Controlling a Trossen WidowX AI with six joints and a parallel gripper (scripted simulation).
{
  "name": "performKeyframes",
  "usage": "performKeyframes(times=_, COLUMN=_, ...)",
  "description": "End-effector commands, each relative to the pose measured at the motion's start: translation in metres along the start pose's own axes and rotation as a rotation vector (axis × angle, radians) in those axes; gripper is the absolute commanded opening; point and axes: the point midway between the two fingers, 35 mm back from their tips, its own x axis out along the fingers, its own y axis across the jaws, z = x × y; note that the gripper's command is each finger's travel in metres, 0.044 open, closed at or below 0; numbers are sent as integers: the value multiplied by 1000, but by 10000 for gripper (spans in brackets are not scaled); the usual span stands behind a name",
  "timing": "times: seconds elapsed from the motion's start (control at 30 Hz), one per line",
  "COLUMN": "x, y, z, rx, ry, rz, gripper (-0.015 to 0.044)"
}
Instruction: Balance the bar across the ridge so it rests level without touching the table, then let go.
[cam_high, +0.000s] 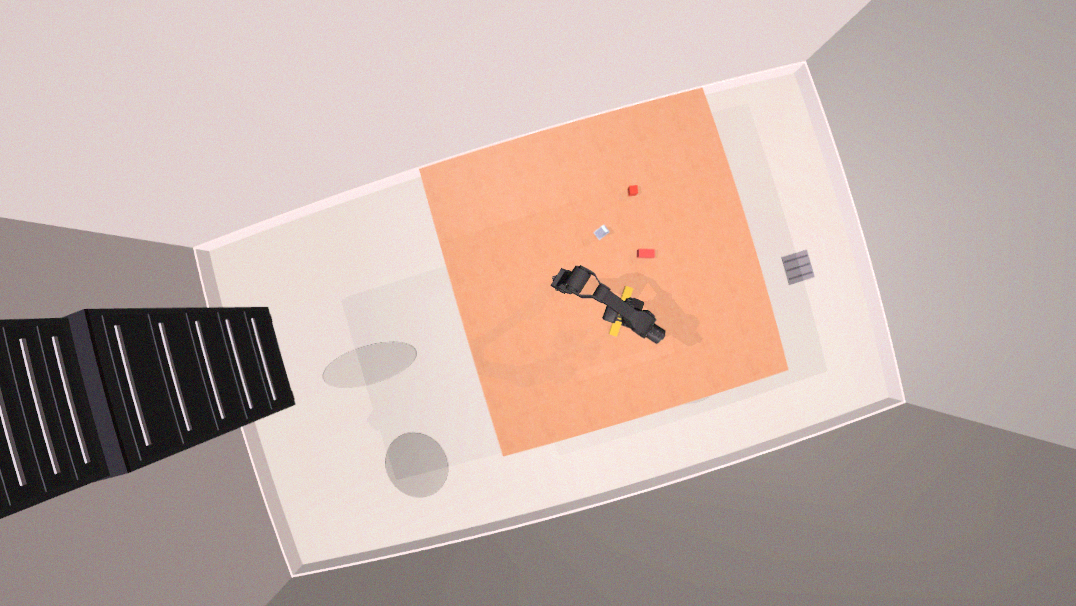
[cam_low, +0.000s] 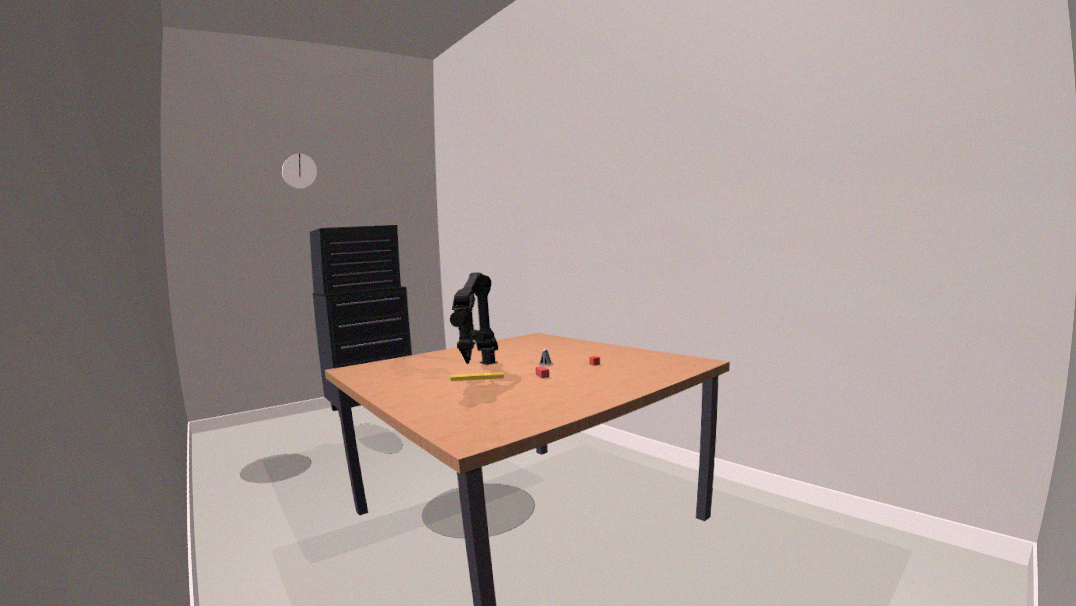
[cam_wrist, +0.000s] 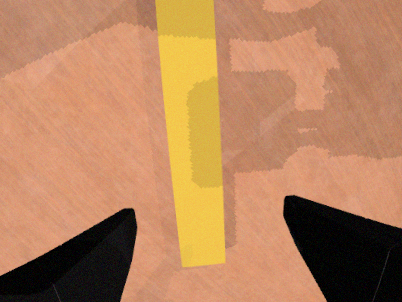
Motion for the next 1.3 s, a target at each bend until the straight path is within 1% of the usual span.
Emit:
performKeyframes(times=0.0, x=21, y=2, z=0, rx=-7, ry=3, rz=16, gripper=315)
performKeyframes(times=0.1, x=38, y=3, z=0, rx=-7, ry=3, rz=17, gripper=315)
performKeyframes(times=0.37, x=41, y=3, z=0, rx=-7, ry=3, rz=17, gripper=315)
performKeyframes(times=0.83, x=63, y=4, z=0, rx=-7, ry=3, rz=17, gripper=315)
performKeyframes(times=1.27, x=65, y=4, z=0, rx=-7, ry=3, rz=17, gripper=315)
